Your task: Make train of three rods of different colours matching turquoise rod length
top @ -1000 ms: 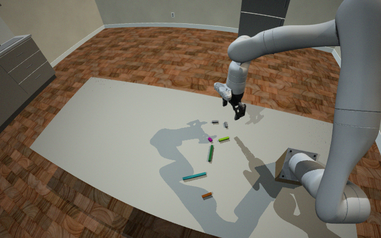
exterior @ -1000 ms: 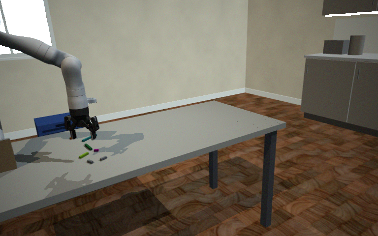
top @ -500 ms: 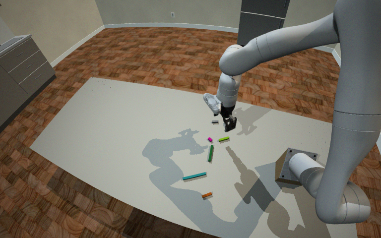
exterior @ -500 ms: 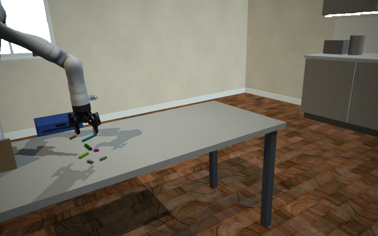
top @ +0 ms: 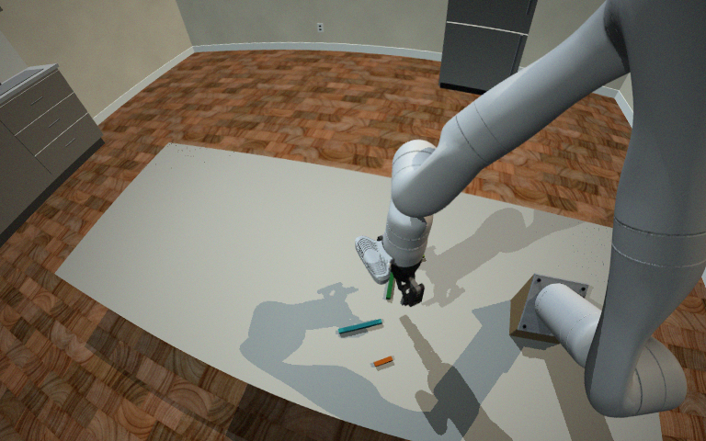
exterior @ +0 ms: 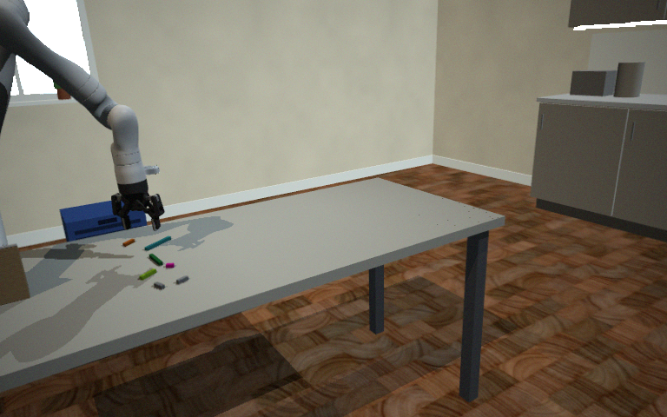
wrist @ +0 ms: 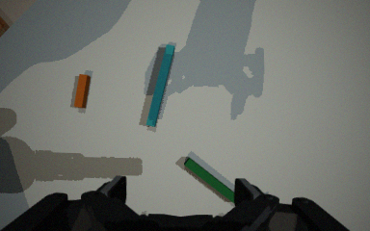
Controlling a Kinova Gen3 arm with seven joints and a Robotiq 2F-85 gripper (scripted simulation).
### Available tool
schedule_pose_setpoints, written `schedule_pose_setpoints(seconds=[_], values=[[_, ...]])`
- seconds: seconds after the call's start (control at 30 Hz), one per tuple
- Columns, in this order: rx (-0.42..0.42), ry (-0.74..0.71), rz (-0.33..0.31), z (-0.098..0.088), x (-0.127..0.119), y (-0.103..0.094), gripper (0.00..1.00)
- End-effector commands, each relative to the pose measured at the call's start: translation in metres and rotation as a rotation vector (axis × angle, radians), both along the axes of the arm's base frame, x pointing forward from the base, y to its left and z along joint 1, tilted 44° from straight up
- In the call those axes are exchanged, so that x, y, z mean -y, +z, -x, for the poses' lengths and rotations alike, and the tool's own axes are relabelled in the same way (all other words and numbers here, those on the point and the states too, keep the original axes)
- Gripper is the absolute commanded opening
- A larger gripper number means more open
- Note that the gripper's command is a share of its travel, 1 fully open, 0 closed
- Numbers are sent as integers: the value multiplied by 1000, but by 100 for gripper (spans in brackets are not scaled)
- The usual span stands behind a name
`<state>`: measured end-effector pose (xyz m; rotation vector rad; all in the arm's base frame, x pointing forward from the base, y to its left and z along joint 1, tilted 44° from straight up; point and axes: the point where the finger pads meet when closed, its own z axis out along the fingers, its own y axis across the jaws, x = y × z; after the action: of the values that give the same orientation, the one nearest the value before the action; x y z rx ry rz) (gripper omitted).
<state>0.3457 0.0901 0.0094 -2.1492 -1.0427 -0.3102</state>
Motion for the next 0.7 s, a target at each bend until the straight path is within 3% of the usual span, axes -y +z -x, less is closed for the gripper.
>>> schedule_pose_setpoints(seconds=[0.0, 0.13, 0.33, 0.67], values=[[9, 40, 16, 15, -21, 16, 100], [1, 47, 9, 29, -40, 29, 100], [-3, 52, 5, 38, -50, 35, 100], [-5, 53, 4, 41, -53, 38, 100]])
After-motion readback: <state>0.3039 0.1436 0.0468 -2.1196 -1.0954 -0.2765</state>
